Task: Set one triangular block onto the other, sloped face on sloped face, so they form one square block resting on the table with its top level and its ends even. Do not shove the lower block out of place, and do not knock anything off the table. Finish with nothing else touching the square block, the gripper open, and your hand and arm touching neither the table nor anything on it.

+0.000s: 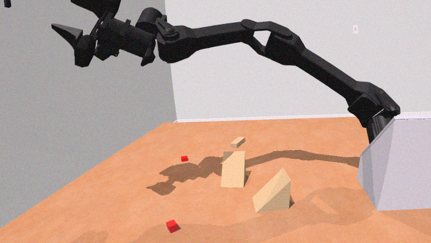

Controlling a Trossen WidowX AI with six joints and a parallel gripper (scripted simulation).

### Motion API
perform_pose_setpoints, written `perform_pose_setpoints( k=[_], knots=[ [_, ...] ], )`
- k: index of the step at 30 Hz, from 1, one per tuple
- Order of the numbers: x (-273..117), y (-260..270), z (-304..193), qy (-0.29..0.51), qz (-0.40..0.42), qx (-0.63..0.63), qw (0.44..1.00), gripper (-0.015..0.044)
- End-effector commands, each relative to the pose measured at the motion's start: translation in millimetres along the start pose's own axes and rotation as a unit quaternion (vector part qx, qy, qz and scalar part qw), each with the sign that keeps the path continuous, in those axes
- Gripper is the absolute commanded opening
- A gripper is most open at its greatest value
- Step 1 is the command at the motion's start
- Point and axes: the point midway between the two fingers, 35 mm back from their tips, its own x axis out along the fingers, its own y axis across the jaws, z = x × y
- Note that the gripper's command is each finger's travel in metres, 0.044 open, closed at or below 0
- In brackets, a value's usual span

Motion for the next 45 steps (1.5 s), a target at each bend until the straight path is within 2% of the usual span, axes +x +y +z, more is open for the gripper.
perform_pose_setpoints(
  k=[1, 8, 17, 25, 33, 35, 45],
  knots=[
    [-1.1, -0.8, 2.0, -0.003, -0.004, 0.001, 1.000, 0.0426],
    [-57.5, -33.8, 68.6, -0.096, -0.147, 0.058, 0.983, 0.0440],
    [-180.8, -75.9, 121.0, -0.205, -0.347, 0.138, 0.905, 0.0440],
    [-314.6, -93.9, 118.7, -0.264, -0.513, 0.206, 0.790, 0.0440],
    [-446.4, -84.1, 75.8, -0.276, -0.656, 0.269, 0.649, 0.0440],
    [-457.0, -81.9, 70.7, -0.275, -0.667, 0.274, 0.636, 0.0440],
    [-457.0, -84.4, 70.9, -0.275, -0.667, 0.274, 0.636, 0.0440]
  ],
)
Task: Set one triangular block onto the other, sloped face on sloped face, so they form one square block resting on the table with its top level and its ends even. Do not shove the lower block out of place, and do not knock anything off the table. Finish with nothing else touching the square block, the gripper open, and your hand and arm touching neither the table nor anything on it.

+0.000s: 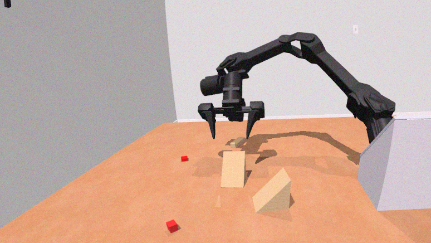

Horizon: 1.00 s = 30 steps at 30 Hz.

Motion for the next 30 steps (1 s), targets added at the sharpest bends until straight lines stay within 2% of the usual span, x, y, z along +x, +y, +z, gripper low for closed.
perform_pose_setpoints(
  k=[1, 30],
  knots=[
    [5.2, -4.4, 1.2, -0.001, -0.008, -0.002, 1.000, 0.0440],
    [52.8, -6.1, 1.6, -0.001, -0.009, -0.003, 1.000, 0.0440]
  ],
)
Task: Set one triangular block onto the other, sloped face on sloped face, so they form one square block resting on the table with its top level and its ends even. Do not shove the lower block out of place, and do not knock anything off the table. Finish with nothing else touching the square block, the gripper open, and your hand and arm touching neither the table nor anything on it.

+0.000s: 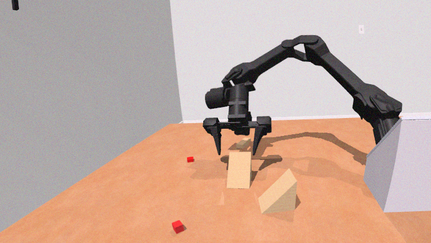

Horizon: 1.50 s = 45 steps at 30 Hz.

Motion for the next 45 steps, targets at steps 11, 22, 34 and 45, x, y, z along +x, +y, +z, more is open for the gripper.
perform_pose_setpoints(
  k=[11, 22, 34, 45],
  knots=[
    [27.0, -5.9, 0.8, -0.001, -0.006, -0.002, 1.000, 0.0440],
    [44.7, -9.6, 0.4, -0.001, -0.006, -0.002, 1.000, 0.0440],
    [58.1, -13.2, -0.1, -0.001, -0.007, -0.001, 1.000, 0.0388],
    [58.1, -13.2, -0.1, -0.001, -0.007, -0.001, 1.000, 0.0236]
  ],
)
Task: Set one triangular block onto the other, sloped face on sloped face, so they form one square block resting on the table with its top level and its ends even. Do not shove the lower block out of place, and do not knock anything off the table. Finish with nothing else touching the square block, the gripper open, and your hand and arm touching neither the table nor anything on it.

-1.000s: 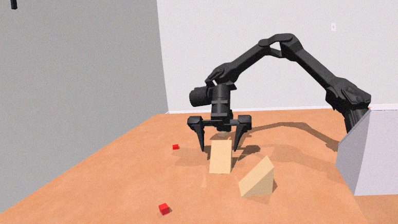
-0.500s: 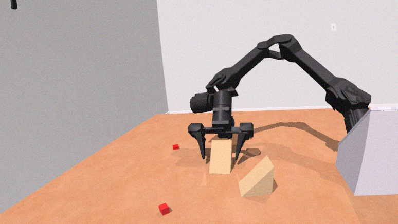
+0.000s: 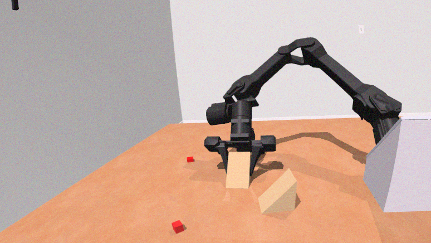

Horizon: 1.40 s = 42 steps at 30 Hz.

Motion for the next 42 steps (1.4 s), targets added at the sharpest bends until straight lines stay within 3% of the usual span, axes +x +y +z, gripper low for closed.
perform_pose_setpoints(
  k=[1, 3, 11, 12, 27, 42],
  knots=[
    [1.7, -1.5, 1.2, -0.002, -0.002, -0.002, 1.000, 0.0229],
    [1.7, -1.5, 1.2, -0.002, -0.002, -0.002, 1.000, 0.0216],
    [-2.1, -0.2, -2.0, 0.000, 0.000, 0.000, 1.000, 0.0006],
    [-2.1, -0.2, -2.0, 0.000, 0.000, 0.000, 1.000, 0.0000],
    [-3.0, -0.2, -27.8, -0.174, -0.001, -0.001, 0.985, 0.0000],
    [4.2, -0.3, -56.9, -0.360, 0.000, -0.002, 0.933, 0.0000]
  ],
)
